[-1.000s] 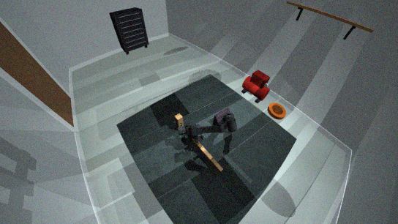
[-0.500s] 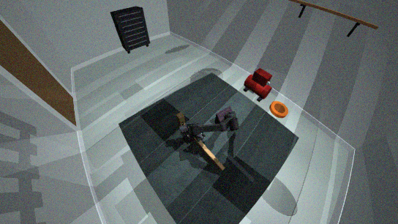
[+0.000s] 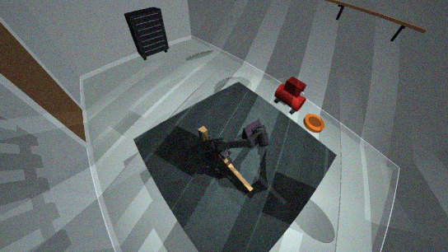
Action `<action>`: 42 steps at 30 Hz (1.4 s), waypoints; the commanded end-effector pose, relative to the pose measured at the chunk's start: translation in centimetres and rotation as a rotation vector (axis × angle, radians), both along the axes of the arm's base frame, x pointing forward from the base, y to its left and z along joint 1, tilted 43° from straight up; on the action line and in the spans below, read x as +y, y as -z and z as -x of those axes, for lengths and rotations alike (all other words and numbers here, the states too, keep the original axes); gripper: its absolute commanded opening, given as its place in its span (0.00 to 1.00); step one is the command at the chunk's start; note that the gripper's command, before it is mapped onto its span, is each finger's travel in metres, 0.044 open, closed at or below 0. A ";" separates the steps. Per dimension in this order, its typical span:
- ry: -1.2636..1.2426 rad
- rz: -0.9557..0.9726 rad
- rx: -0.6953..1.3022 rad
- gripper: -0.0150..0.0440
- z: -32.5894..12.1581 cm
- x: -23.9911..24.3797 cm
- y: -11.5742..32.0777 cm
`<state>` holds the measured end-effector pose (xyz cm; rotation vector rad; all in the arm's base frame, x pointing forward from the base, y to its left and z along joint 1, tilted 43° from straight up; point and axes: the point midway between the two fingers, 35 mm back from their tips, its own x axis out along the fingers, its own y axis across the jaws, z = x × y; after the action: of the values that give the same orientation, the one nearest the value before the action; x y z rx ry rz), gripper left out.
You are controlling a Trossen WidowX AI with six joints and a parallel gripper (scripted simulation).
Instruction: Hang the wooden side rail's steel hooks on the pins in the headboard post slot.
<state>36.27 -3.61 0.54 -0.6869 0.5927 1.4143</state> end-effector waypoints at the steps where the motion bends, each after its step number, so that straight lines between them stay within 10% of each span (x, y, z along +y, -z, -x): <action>1: 0.009 0.006 -0.005 0.25 0.0 -0.5 0.1; 42: 0.009 0.006 -0.005 0.25 -0.1 -1.0 0.2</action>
<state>36.33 -3.94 0.26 -0.6874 0.5932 1.4155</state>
